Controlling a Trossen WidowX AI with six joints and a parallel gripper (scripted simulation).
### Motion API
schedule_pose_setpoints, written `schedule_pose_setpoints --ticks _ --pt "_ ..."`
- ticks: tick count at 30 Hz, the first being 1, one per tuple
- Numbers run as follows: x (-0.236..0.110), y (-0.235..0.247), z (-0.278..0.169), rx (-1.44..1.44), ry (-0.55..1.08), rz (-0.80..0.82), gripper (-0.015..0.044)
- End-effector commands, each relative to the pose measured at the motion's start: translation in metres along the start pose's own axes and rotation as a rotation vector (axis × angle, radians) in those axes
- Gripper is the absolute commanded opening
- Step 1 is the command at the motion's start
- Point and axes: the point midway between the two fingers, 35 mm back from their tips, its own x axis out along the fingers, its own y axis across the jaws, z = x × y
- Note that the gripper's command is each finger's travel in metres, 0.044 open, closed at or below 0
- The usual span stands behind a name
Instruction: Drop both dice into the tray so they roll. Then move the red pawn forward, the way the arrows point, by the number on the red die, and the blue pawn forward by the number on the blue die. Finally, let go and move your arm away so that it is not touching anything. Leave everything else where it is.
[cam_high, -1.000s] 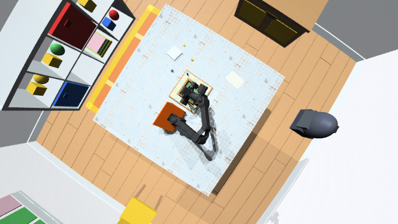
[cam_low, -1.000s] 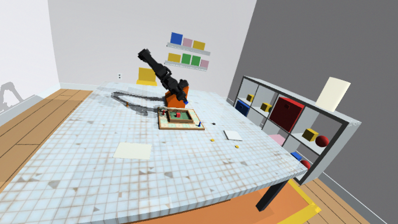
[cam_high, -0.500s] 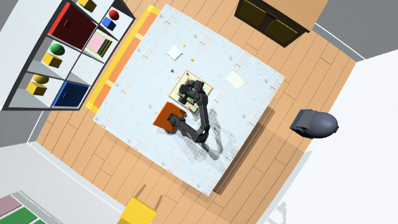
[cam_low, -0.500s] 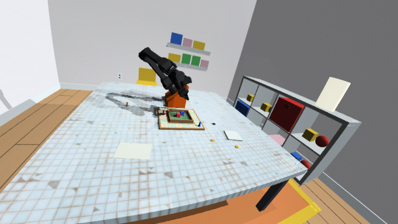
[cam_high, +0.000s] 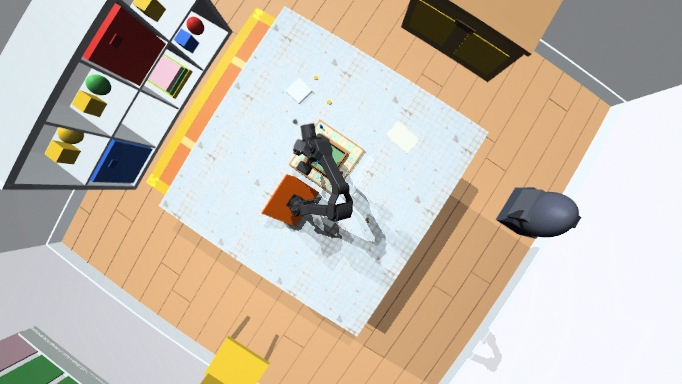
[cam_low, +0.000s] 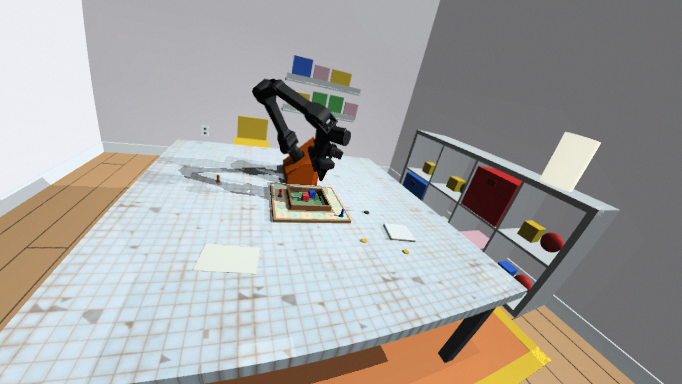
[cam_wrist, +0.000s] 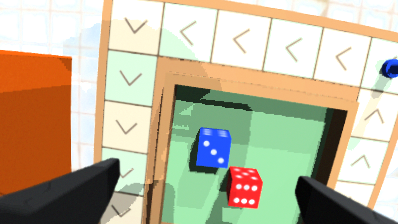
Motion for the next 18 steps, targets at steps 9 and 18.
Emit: schedule_pose_setpoints --ticks 9,18 --pt "0.015 -0.011 -0.115 1.235 0.025 -0.053 0.02" --pt "0.02 -0.006 -0.144 1.552 0.047 -0.079 0.02"
